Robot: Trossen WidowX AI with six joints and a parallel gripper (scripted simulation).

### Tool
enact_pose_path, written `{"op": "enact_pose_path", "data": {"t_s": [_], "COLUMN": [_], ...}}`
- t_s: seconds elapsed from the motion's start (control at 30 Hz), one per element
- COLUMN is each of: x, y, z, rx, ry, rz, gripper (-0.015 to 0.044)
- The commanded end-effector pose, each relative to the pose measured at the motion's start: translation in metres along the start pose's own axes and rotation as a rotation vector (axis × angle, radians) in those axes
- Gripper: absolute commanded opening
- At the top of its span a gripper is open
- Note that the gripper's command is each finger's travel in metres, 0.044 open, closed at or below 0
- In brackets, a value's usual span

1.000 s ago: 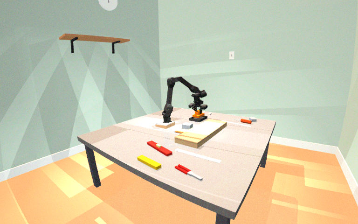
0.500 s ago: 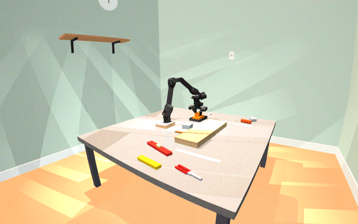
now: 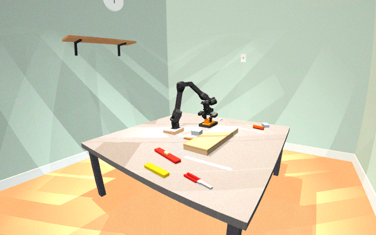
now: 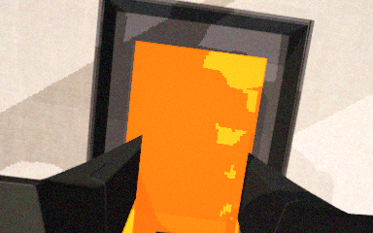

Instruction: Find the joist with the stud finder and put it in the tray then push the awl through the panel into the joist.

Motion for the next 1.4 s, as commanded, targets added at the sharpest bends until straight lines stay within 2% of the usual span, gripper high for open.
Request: {"op": "enact_pose_path", "data": {"t_s": [0.0,0.1,0.2,0.37,0.43,0.47,0.6,0.83,1.0,1.17,1.37], "x": [0.0,-0.003,-0.014,-0.026,-0.026,-0.024,-0.004,0.08,0.155,0.235,0.326], "y": [0.0,0.0,-0.001,0.002,0.002,-0.001,-0.03,-0.108,-0.144,-0.158,-0.145], "z": [0.0,-0.007,-0.034,-0.091,-0.093,-0.077,-0.079,-0.091,-0.104,-0.117,-0.13], "rx": [0.0,0.0,0.0,0.0,0.0,0.004,0.027,0.104,0.156,0.19,0.206], "ry": [0.0,-0.001,-0.001,0.0,0.0,-0.002,0.017,0.081,0.134,0.187,0.25], "rz": [0.0,0.0,0.0,0.0,0.0,0.006,0.1,0.444,0.726,1.009,1.347], "gripper": [0.0289,0.0368,0.044,0.044,0.044,0.044,0.044,0.044,0.044,0.044,0.044]}}
Point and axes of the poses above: the point midway between the two fingers, 35 mm back from their tips, its own z axis out along the fingers, its own y axis across the jaws, x = y × z, the point moved 4 cm from there along -z, back along the fingers, and after that the axes turned 5 degrees about z, right-handed, at the moved point
